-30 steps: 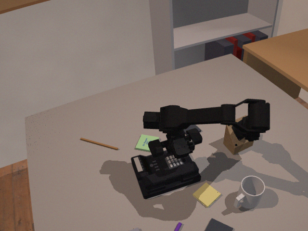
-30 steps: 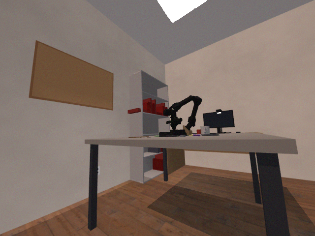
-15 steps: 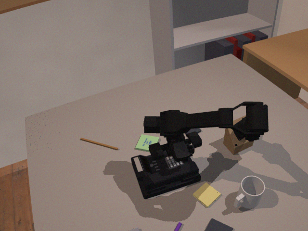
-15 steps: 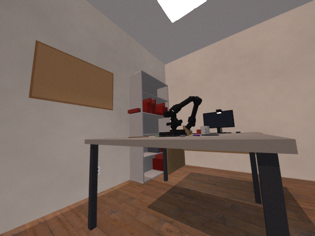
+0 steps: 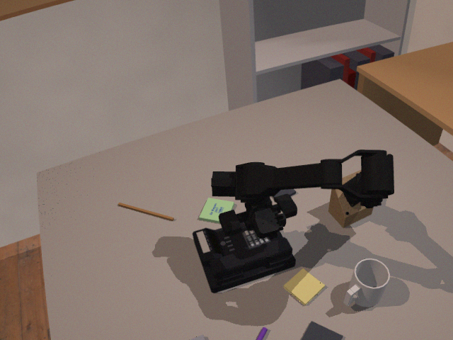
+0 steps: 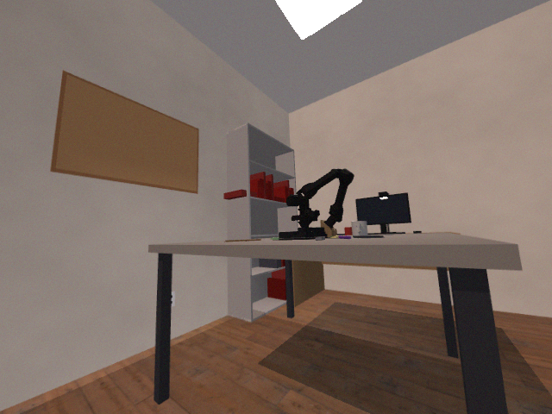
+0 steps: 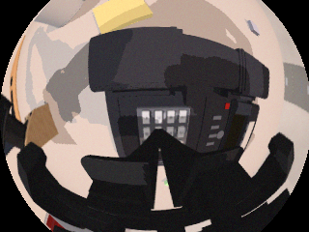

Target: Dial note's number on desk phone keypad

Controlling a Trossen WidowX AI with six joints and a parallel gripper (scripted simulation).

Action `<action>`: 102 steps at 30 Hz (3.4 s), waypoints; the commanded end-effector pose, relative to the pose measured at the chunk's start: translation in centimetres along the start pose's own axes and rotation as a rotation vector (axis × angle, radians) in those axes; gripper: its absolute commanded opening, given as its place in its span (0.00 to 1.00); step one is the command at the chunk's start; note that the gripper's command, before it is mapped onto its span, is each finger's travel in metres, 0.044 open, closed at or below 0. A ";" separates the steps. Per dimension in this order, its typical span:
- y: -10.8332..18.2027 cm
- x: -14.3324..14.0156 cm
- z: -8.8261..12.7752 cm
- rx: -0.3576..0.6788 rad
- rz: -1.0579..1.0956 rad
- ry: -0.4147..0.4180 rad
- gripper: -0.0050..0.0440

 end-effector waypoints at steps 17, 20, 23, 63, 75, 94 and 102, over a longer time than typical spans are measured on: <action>0.1 0.0 -0.2 0.000 -0.003 -0.001 0.00; 0.1 0.0 -0.2 0.000 -0.003 -0.001 0.00; 0.1 0.0 -0.2 0.000 -0.003 -0.001 0.00; 0.1 0.0 0.9 0.000 -0.003 -0.001 0.00; 0.1 0.0 -0.1 0.000 -0.003 -0.001 0.00; 0.1 0.0 -0.1 0.000 -0.003 -0.001 0.00; 0.1 0.0 -0.1 0.000 -0.003 -0.001 0.00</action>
Point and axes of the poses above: the point midway between the two fingers, 35 mm back from their tips, its own z axis back along the fingers, its own x axis across the jaws, y = z × x, the point moved 6 cm from there along z, back along the fingers, and after that the axes turned 2 degrees about -z, right-handed, at the moved point
